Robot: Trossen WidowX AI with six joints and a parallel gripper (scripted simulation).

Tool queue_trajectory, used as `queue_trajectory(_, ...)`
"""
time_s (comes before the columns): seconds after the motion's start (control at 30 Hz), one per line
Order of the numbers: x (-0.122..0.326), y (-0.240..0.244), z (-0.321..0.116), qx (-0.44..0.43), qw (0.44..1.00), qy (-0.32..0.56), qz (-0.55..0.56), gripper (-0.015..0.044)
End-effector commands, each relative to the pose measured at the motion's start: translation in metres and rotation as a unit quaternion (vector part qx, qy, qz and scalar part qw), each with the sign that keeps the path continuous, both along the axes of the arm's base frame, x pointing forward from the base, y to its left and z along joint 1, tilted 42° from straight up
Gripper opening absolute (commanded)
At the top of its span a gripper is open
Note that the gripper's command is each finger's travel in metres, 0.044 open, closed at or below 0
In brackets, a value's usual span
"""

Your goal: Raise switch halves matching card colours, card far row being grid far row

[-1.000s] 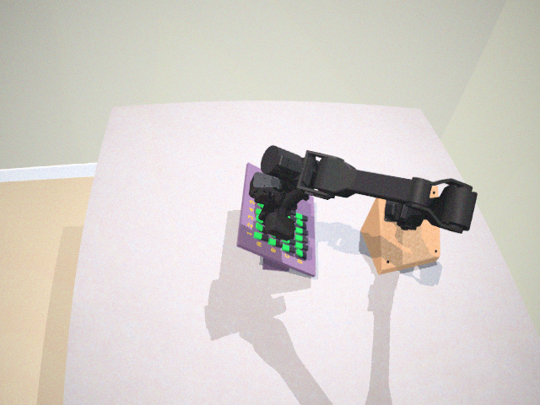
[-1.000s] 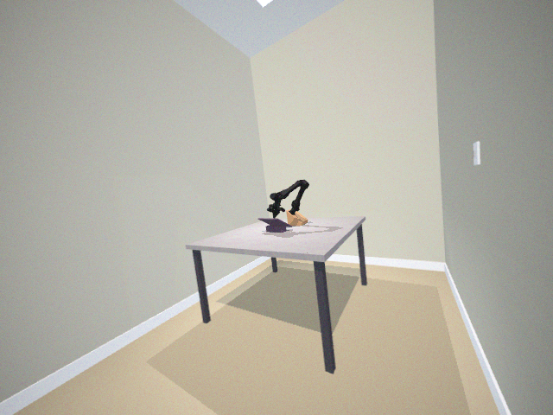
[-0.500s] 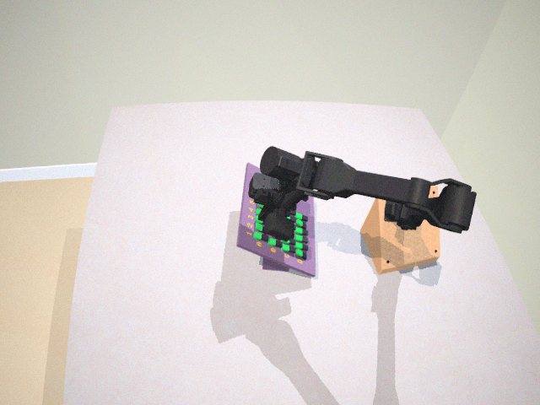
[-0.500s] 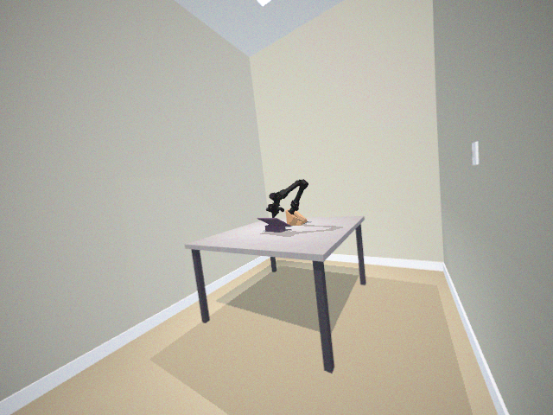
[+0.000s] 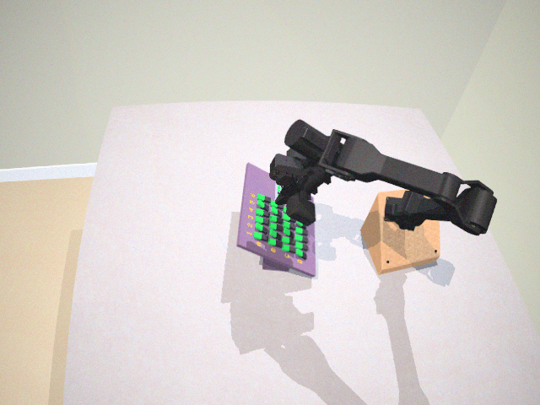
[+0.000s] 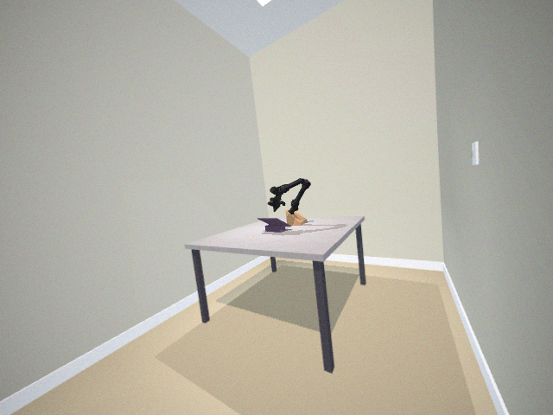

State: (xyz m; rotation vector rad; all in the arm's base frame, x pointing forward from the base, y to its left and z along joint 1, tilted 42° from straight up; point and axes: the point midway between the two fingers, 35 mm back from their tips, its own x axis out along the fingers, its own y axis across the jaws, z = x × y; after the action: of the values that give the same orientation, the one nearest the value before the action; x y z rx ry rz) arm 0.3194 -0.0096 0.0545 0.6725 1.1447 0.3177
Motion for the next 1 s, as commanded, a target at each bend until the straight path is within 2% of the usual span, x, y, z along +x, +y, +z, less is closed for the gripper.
queue_trajectory(0.0, -0.016, -0.007, -0.013, 0.003, 1.000, 0.009, -0.002, 0.0000)
queue_trajectory(0.1, -0.015, -0.006, -0.015, 0.003, 1.000, 0.008, -0.002, 0.0000)
queue_trajectory(0.23, -0.004, 0.012, -0.038, 0.002, 1.000, -0.001, -0.010, 0.0000)
queue_trajectory(0.97, 0.006, 0.027, -0.056, 0.003, 1.000, -0.002, -0.010, 0.0000)
